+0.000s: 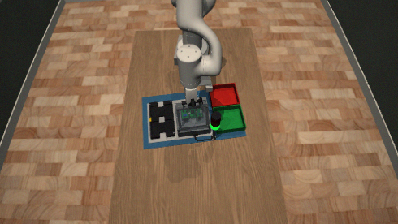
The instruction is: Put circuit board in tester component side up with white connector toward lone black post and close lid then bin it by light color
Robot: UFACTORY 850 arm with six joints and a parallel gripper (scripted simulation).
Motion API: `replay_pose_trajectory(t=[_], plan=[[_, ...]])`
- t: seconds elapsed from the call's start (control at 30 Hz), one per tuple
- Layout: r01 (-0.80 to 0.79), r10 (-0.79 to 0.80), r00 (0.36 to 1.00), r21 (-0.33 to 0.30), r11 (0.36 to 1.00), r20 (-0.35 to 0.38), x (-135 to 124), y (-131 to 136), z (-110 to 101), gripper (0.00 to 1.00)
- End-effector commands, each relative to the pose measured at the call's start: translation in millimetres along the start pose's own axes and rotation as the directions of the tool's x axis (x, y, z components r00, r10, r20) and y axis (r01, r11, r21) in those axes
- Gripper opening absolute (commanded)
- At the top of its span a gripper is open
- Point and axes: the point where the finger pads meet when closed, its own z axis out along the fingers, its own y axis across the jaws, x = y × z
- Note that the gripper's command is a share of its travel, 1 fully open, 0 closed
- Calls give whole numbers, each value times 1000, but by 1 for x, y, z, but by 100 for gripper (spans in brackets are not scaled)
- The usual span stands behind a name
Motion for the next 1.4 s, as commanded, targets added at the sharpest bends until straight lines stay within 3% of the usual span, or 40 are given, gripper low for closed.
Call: replay_pose_trajectory(t=[0.0,0.57,0.6,1.37], plan=[[0,0,1000,-2,1000,0,0,13,-4,0],[0,0,1000,-2,1000,0,0,22,-6,0],[0,0,1000,-2,1000,0,0,22,-6,28],[0,0,1000,-2,1000,0,0,22,-6,28]])
